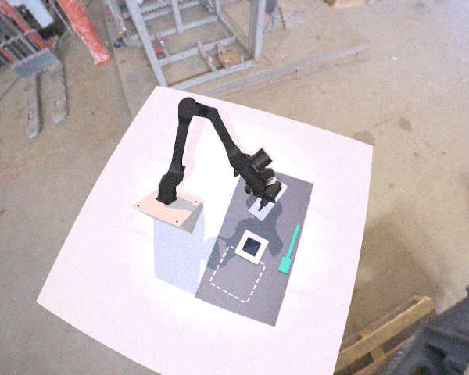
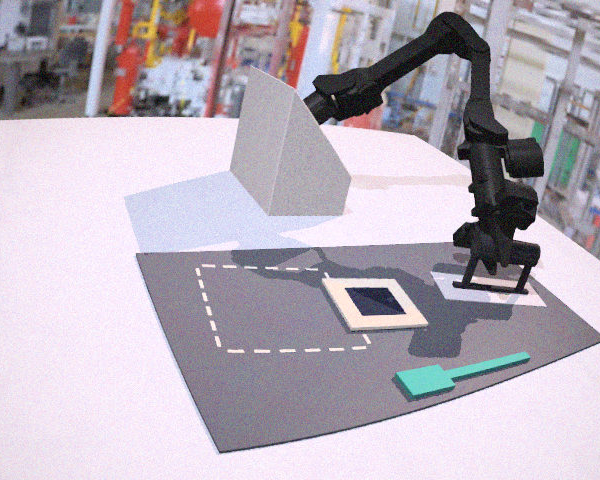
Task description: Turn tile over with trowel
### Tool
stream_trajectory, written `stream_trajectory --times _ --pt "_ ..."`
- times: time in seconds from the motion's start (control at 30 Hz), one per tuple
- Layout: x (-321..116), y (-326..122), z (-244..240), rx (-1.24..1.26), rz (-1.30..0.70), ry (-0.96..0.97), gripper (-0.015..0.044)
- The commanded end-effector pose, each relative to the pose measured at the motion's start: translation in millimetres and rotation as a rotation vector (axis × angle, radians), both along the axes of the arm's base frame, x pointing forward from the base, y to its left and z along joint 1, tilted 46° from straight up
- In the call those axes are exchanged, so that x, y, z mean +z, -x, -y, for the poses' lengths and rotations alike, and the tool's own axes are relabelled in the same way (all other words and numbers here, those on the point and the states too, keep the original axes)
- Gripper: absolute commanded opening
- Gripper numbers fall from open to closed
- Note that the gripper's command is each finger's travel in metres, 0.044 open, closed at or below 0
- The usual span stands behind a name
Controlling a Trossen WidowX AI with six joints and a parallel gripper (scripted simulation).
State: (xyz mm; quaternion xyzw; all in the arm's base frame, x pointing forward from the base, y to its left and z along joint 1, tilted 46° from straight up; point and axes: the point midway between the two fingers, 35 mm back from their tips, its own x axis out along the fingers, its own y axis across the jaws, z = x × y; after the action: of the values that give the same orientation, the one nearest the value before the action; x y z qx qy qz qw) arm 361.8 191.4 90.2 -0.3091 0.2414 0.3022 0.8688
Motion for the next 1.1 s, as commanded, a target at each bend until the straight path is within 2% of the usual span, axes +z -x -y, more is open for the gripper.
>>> stream_trajectory --times 0.0,0.53,1.07 --pt "0 -1 0 -0.001 0.003 0.002 0.0009" --pt "42 -4 43 0.0 0.001 0.003 0.0" --pt "-8 -29 73 0.084 0.098 -0.087 0.0"
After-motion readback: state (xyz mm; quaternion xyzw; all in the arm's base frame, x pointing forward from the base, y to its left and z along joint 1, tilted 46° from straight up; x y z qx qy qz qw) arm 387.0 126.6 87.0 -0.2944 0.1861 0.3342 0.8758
